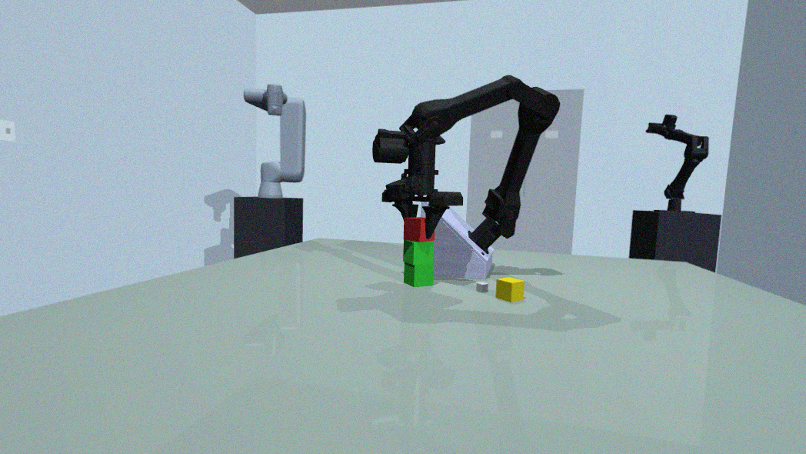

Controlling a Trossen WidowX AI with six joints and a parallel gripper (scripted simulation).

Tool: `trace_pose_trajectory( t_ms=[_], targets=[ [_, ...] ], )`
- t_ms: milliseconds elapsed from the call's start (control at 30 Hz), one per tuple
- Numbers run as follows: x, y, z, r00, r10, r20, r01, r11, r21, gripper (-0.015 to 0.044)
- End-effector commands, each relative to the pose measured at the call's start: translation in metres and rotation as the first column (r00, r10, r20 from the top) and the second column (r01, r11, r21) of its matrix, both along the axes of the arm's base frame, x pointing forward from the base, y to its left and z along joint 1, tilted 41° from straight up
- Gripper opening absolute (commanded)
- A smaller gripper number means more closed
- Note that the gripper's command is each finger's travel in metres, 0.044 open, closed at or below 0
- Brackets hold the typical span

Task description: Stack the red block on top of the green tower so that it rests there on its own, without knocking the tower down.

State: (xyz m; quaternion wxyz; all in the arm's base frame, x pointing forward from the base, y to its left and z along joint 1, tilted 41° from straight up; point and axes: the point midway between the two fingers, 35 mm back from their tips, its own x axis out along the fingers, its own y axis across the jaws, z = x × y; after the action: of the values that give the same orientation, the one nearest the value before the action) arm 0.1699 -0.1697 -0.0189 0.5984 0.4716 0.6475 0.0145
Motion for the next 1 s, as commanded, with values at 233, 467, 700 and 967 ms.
trace_pose_trajectory(
  t_ms=[233,467,700,967],
  targets=[
    [0.0011,0.0004,-0.0020,1.000,-0.009,0.002,0.009,1.000,-0.003,0.0000],
    [0.0012,0.0005,-0.0022,1.000,-0.009,0.002,0.009,1.000,-0.003,0.0000],
    [0.0009,-0.0008,-0.0006,1.000,-0.009,0.002,0.009,1.000,-0.003,0.0000],
    [0.0006,0.0005,-0.0020,1.000,-0.003,0.002,0.003,1.000,-0.004,0.0210]
  ],
)
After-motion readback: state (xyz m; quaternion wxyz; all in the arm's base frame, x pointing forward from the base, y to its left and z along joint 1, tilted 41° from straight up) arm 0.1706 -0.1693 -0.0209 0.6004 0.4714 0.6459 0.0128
